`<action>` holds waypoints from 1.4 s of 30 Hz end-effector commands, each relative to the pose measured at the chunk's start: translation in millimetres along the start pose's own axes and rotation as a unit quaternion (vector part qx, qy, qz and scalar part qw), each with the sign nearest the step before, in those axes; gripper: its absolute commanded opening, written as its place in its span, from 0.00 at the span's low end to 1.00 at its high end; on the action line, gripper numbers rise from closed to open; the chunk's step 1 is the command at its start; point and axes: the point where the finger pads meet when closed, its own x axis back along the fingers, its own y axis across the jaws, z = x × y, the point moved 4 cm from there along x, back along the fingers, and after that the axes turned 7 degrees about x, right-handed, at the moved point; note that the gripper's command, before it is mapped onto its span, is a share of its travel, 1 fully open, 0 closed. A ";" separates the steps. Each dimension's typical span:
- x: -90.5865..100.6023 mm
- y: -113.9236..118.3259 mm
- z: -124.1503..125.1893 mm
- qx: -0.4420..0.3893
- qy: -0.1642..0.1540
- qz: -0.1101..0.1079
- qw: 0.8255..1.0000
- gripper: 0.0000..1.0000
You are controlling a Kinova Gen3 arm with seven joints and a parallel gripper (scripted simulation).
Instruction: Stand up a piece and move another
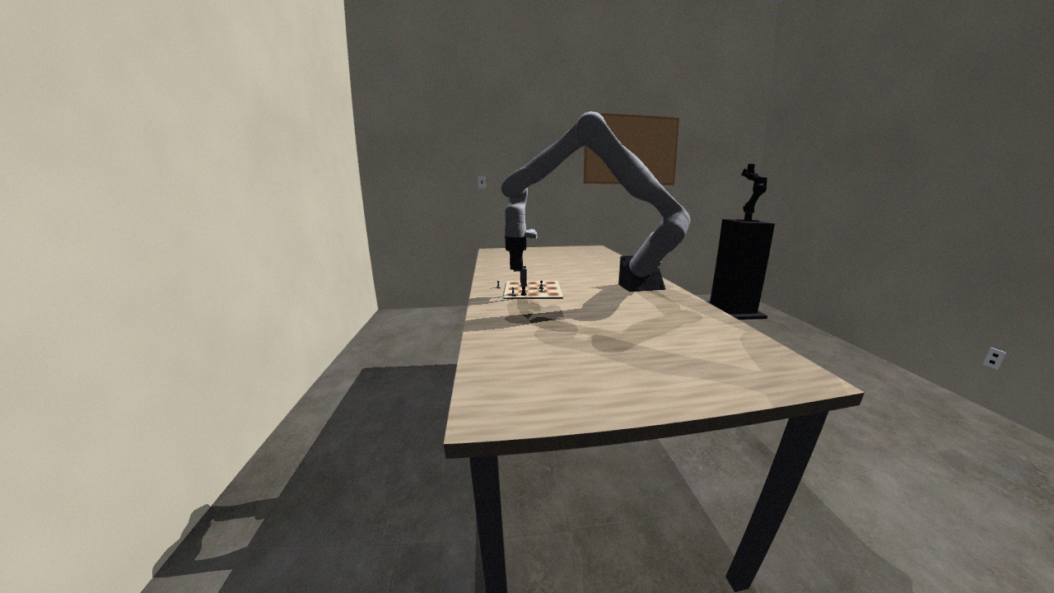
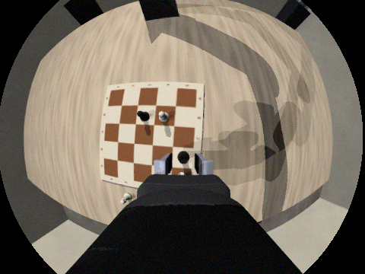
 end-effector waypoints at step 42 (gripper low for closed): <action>-30.4 -0.4 -0.5 0.000 -0.001 0.001 1.000 0.73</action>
